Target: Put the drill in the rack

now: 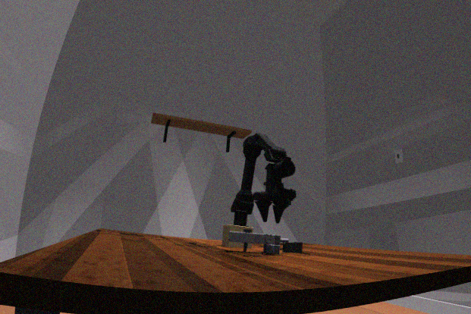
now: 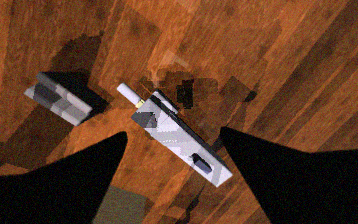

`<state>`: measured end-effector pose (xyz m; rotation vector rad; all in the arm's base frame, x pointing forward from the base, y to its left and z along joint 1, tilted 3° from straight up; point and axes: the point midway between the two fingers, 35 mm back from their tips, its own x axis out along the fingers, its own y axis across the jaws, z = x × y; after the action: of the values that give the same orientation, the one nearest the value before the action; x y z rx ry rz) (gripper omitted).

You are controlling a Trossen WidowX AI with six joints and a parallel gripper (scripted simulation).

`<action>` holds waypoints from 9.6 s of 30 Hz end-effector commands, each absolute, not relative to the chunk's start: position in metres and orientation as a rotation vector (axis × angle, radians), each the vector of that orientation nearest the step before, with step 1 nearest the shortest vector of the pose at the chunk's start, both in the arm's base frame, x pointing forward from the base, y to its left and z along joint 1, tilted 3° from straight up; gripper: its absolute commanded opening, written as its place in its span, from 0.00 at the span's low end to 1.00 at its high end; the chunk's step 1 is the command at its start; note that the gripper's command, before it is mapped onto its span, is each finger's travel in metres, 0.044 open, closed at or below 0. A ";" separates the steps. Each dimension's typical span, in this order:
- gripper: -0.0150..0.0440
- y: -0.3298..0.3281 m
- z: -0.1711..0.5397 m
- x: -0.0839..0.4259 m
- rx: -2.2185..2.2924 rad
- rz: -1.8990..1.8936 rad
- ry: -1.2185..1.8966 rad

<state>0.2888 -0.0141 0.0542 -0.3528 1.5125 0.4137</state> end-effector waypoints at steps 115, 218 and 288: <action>0.43 0.098 -0.037 0.301 -0.935 1.010 1.305; 0.25 0.122 -0.037 0.310 -0.930 1.007 1.301; 0.25 0.143 -0.013 0.314 -0.929 1.008 1.300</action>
<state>0.3142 0.1427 -0.0155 -0.9261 1.3045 1.0040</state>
